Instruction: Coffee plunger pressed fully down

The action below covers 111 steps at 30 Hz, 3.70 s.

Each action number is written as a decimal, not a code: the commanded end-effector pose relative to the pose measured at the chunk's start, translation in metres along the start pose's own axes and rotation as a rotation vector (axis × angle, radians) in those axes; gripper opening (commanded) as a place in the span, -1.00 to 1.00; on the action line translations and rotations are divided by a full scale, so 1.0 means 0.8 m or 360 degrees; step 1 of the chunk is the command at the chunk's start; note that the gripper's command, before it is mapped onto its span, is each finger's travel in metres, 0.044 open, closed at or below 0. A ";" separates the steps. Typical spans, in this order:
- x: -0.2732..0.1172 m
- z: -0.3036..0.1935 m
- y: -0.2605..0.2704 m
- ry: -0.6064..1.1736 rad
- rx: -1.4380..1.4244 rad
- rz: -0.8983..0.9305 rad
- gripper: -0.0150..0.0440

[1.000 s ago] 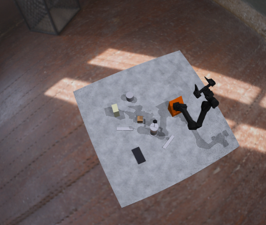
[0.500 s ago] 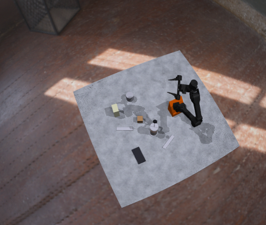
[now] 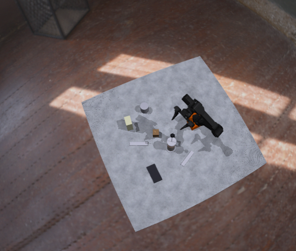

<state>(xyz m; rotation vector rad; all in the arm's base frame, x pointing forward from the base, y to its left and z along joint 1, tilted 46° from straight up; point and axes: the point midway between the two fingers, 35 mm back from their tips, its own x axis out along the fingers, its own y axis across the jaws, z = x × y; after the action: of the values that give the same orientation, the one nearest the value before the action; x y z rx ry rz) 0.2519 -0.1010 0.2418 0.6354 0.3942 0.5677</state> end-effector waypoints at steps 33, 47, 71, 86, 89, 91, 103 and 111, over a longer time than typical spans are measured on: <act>0.083 -0.081 0.012 0.0165 0.0004 0.0187 1.00; 0.102 -0.077 0.020 0.0139 0.0008 0.0196 1.00; 0.106 -0.075 0.026 0.0122 0.0012 0.0207 -0.07; 0.116 -0.089 0.023 0.0136 0.0008 0.0200 -0.07; 0.120 -0.094 0.022 0.0141 0.0007 0.0198 -0.07; 0.122 -0.097 0.021 0.0143 0.0006 0.0196 -0.07; 0.136 -0.118 0.018 0.0152 0.0002 0.0189 -0.07; 0.145 -0.132 0.017 0.0153 0.0001 0.0187 -0.07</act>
<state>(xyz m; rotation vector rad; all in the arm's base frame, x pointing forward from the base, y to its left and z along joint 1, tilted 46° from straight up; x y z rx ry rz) 0.2886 0.0113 0.1712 0.5971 0.3991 0.6953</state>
